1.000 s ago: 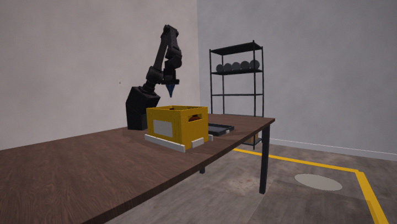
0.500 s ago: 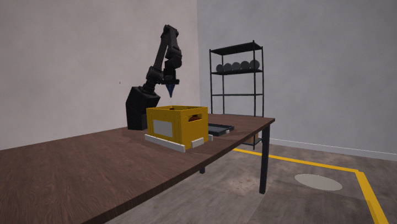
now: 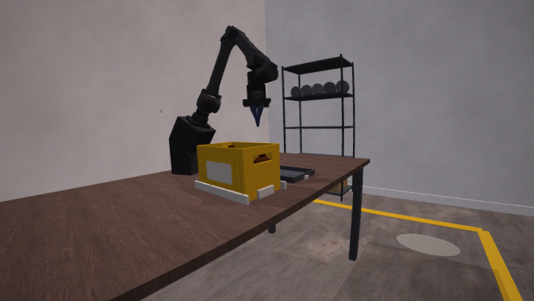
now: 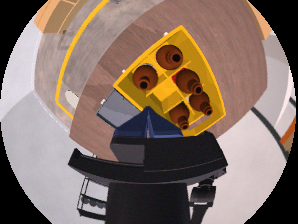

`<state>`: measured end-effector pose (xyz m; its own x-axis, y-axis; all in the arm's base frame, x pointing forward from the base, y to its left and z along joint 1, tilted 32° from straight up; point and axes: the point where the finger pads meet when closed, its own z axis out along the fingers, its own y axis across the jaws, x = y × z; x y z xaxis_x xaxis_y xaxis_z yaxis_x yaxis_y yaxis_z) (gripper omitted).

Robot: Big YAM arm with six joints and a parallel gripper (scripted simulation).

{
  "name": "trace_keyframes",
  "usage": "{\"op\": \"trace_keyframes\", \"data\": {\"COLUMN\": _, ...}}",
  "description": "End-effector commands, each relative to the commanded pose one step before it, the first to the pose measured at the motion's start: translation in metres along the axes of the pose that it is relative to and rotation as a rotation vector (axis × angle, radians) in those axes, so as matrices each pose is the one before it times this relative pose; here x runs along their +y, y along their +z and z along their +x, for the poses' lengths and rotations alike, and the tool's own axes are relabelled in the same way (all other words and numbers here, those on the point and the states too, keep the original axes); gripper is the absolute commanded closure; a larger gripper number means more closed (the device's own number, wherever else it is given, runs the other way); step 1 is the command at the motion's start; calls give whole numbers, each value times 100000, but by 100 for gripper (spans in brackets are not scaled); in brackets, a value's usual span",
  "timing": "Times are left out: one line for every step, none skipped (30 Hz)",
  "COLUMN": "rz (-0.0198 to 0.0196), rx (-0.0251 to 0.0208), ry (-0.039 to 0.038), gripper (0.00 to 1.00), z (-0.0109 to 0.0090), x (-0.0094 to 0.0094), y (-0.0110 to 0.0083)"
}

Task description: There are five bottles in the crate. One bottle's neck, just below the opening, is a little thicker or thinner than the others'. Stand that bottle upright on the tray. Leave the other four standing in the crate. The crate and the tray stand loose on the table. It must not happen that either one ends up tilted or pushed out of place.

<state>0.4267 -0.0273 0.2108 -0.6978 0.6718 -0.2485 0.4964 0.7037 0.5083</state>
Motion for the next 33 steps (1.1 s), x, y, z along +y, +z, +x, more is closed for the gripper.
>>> {"op": "trace_keyframes", "data": {"rz": 1100, "rx": 2583, "ry": 2938, "gripper": 100, "z": -2128, "x": 2614, "y": 995}}
{"op": "trace_keyframes", "data": {"rz": -2, "rx": -1, "ry": 1, "gripper": 100, "z": -27, "x": 36, "y": 8}}
{"op": "trace_keyframes", "data": {"rz": 1286, "rx": 1069, "ry": 1609, "gripper": 39, "z": 368, "x": -1093, "y": 419}}
{"op": "trace_keyframes", "data": {"rz": 1813, "rx": 1310, "ry": 2211, "gripper": 39, "z": 464, "x": -1485, "y": 545}}
{"op": "trace_keyframes", "data": {"rz": 0, "rx": 0, "ry": 0, "gripper": 39, "z": 0, "x": 0, "y": 0}}
{"op": "trace_keyframes", "data": {"rz": 0, "rx": 0, "ry": 0, "gripper": 39, "z": 0, "x": 0, "y": 0}}
{"op": "trace_keyframes", "data": {"rz": 0, "rx": 0, "ry": 0, "gripper": 39, "z": 0, "x": 0, "y": 0}}
{"op": "trace_keyframes", "data": {"rz": -341, "rx": 700, "ry": -1067, "gripper": 39, "z": 385, "x": 411, "y": 147}}
{"op": "trace_keyframes", "data": {"rz": -943, "rx": -1080, "ry": -730, "gripper": 39, "z": -410, "x": 598, "y": -336}}
{"op": "trace_keyframes", "data": {"rz": -1075, "rx": -1455, "ry": -1128, "gripper": 39, "z": -529, "x": 534, "y": -329}}
{"op": "trace_keyframes", "data": {"rz": -70, "rx": -96, "ry": -145, "gripper": 39, "z": -27, "x": 21, "y": -5}}
{"op": "trace_keyframes", "data": {"rz": 3, "rx": 6, "ry": 1, "gripper": 39, "z": 3, "x": -2, "y": 2}}
{"op": "trace_keyframes", "data": {"rz": 1, "rx": 0, "ry": 2, "gripper": 39, "z": 0, "x": -1, "y": 0}}
{"op": "trace_keyframes", "data": {"rz": -1, "rx": -1, "ry": -1, "gripper": 39, "z": -1, "x": 1, "y": 0}}
{"op": "trace_keyframes", "data": {"rz": -3, "rx": -4, "ry": -2, "gripper": 39, "z": -2, "x": 2, "y": -1}}
{"op": "trace_keyframes", "data": {"rz": 3, "rx": 4, "ry": 2, "gripper": 39, "z": 2, "x": -2, "y": 1}}
{"op": "trace_keyframes", "data": {"rz": 1, "rx": 2, "ry": 0, "gripper": 39, "z": 1, "x": 0, "y": 0}}
{"op": "trace_keyframes", "data": {"rz": -2, "rx": -3, "ry": -1, "gripper": 39, "z": -1, "x": 1, "y": -1}}
{"op": "trace_keyframes", "data": {"rz": -1, "rx": -2, "ry": -1, "gripper": 39, "z": -1, "x": 1, "y": -1}}
{"op": "trace_keyframes", "data": {"rz": 2, "rx": 2, "ry": 1, "gripper": 39, "z": 1, "x": -1, "y": 1}}
{"op": "trace_keyframes", "data": {"rz": 1, "rx": 1, "ry": 1, "gripper": 39, "z": 1, "x": -1, "y": 0}}
{"op": "trace_keyframes", "data": {"rz": -2, "rx": -2, "ry": -1, "gripper": 39, "z": -1, "x": 1, "y": -1}}
{"op": "trace_keyframes", "data": {"rz": 0, "rx": 0, "ry": 0, "gripper": 39, "z": 0, "x": 0, "y": 0}}
{"op": "trace_keyframes", "data": {"rz": 0, "rx": 0, "ry": 0, "gripper": 39, "z": 0, "x": 0, "y": 0}}
{"op": "trace_keyframes", "data": {"rz": 1, "rx": 2, "ry": 1, "gripper": 39, "z": 1, "x": -1, "y": 1}}
{"op": "trace_keyframes", "data": {"rz": -1, "rx": -2, "ry": -1, "gripper": 39, "z": -1, "x": 1, "y": -1}}
{"op": "trace_keyframes", "data": {"rz": -1, "rx": -1, "ry": 0, "gripper": 39, "z": 0, "x": 0, "y": 0}}
{"op": "trace_keyframes", "data": {"rz": 1, "rx": 2, "ry": 1, "gripper": 39, "z": 1, "x": -1, "y": 0}}
{"op": "trace_keyframes", "data": {"rz": 0, "rx": 0, "ry": 0, "gripper": 39, "z": 0, "x": 0, "y": 0}}
{"op": "trace_keyframes", "data": {"rz": -1, "rx": -1, "ry": -1, "gripper": 39, "z": -1, "x": 1, "y": 0}}
{"op": "trace_keyframes", "data": {"rz": 0, "rx": 0, "ry": 0, "gripper": 39, "z": 0, "x": 0, "y": 0}}
{"op": "trace_keyframes", "data": {"rz": 1, "rx": 1, "ry": 1, "gripper": 39, "z": 1, "x": -1, "y": 0}}
{"op": "trace_keyframes", "data": {"rz": 0, "rx": 0, "ry": 0, "gripper": 39, "z": 0, "x": 0, "y": 0}}
